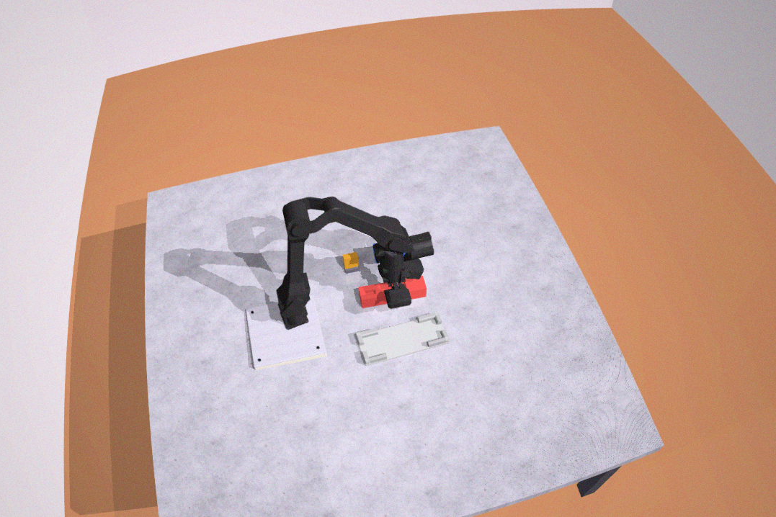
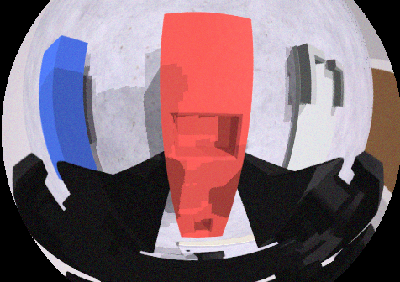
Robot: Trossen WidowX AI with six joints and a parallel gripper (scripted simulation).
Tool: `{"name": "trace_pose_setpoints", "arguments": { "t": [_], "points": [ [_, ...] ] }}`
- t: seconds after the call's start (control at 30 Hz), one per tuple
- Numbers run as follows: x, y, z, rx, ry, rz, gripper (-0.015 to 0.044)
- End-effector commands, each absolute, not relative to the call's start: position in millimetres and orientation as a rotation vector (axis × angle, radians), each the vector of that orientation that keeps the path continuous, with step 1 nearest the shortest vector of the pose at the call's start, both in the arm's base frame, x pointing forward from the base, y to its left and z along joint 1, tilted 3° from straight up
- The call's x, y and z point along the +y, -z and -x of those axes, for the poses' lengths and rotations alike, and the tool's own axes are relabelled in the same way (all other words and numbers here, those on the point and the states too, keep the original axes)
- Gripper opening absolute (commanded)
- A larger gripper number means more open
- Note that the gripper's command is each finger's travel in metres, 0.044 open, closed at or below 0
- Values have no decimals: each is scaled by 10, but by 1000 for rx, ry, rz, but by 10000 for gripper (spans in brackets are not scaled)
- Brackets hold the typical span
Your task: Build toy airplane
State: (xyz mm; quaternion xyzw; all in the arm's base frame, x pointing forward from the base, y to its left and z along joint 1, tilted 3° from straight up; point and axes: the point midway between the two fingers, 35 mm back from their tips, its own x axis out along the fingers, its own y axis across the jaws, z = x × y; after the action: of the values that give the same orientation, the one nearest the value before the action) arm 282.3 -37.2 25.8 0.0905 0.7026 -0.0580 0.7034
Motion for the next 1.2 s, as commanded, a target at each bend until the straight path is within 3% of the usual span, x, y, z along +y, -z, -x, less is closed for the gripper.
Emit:
{"name": "trace_pose_setpoints", "arguments": {
  "t": [0.0, 1.17],
  "points": [
    [-382, -325, -2840, 1562, 135, -203, 0],
    [-432, -1414, -2850, 1562, 136, -202, 0]
  ]
}}
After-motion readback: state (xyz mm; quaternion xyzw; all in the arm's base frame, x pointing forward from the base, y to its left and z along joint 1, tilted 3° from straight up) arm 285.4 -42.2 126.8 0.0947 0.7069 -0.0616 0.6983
